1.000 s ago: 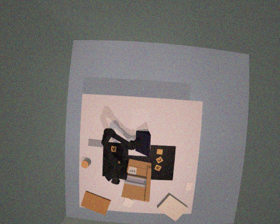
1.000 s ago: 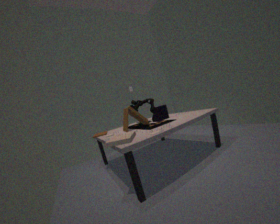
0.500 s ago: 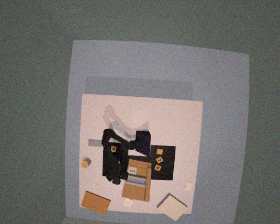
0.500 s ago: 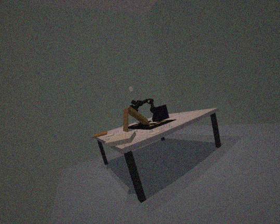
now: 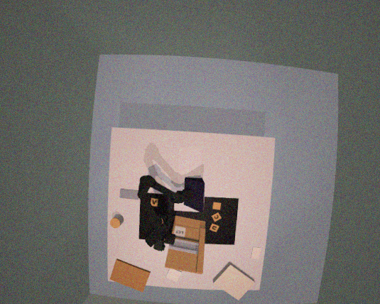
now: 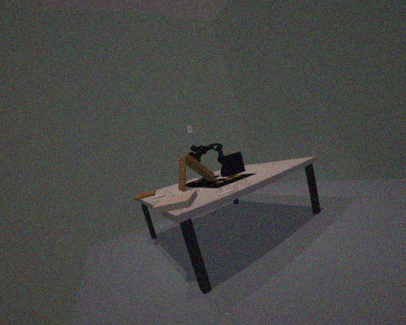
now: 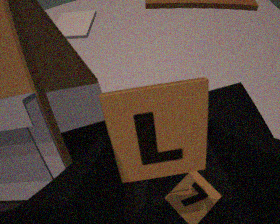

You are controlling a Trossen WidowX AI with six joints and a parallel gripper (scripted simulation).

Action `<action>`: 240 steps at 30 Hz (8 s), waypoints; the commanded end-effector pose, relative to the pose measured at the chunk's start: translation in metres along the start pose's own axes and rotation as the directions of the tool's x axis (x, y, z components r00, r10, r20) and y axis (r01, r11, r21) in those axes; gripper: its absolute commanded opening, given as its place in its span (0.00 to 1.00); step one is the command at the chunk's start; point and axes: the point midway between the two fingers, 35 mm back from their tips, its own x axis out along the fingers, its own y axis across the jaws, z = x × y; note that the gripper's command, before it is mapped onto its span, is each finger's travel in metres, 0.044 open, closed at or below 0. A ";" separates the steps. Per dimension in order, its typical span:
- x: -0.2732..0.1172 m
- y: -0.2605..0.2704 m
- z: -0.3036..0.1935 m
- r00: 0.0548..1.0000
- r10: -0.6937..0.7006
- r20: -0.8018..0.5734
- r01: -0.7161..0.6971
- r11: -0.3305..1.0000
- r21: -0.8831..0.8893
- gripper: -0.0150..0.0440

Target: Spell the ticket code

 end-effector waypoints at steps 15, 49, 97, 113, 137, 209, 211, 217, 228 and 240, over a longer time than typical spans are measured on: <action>0.000 0.009 0.000 1.000 -0.003 -0.001 0.003 1.000 0.004 0.25; 0.000 0.026 0.000 1.000 -0.003 -0.001 0.003 1.000 0.004 0.25; 0.000 0.050 0.001 1.000 -0.003 -0.001 0.003 1.000 0.005 0.25; 0.000 0.058 0.001 1.000 -0.002 -0.001 0.002 1.000 0.005 0.25; 0.000 0.070 0.001 1.000 -0.002 -0.001 0.002 1.000 0.006 0.25; 0.000 0.106 0.001 1.000 -0.002 -0.001 0.002 1.000 0.007 0.25; 0.000 0.108 0.001 1.000 -0.002 -0.001 0.002 1.000 0.007 0.25; 0.000 0.111 0.001 1.000 -0.002 -0.001 0.002 1.000 0.007 0.25; 0.000 0.117 0.002 1.000 -0.002 -0.001 0.002 1.000 0.007 0.25; 0.000 0.123 0.002 1.000 -0.001 -0.001 0.001 1.000 0.008 0.25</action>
